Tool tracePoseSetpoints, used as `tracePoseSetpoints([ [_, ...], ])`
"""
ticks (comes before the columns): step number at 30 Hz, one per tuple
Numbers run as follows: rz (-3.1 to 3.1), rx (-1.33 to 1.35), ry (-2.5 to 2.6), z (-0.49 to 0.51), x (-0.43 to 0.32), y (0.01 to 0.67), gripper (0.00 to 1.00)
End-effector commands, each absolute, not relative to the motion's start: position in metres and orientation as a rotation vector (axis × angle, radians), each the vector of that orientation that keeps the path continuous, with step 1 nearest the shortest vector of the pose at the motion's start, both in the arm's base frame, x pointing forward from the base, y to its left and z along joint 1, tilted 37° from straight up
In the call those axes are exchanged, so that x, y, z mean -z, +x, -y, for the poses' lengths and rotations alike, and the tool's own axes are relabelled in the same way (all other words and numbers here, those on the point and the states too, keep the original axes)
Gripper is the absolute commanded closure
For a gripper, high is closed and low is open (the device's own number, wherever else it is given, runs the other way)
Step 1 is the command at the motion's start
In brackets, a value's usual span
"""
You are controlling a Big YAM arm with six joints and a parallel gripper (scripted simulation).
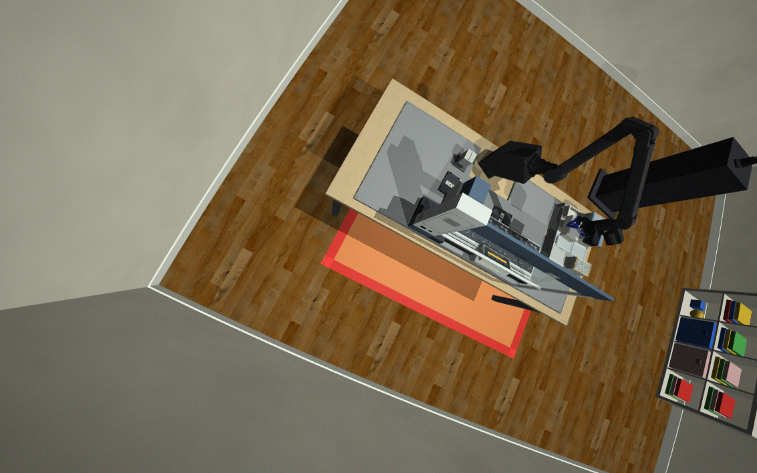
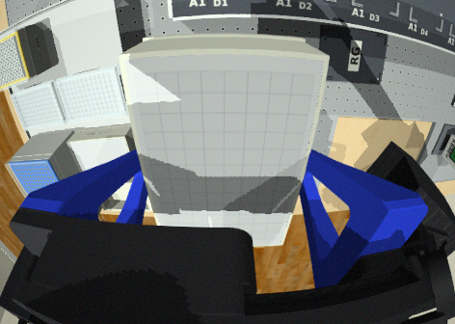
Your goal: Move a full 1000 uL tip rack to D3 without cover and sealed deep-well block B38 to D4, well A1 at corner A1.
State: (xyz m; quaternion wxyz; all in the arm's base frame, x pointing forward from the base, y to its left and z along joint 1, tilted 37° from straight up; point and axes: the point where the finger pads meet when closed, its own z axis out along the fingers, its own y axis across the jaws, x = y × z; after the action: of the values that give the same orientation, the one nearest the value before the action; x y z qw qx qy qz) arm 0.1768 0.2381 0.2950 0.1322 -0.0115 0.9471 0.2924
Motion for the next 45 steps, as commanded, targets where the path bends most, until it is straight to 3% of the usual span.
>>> tracePoseSetpoints([
  [1,-2.707,-0.863,-0.081,-0.229,-0.301,0.180,1.00],
  [45,-2.746,-0.849,-0.068,-0.066,-0.183,0.204,1.00],
])
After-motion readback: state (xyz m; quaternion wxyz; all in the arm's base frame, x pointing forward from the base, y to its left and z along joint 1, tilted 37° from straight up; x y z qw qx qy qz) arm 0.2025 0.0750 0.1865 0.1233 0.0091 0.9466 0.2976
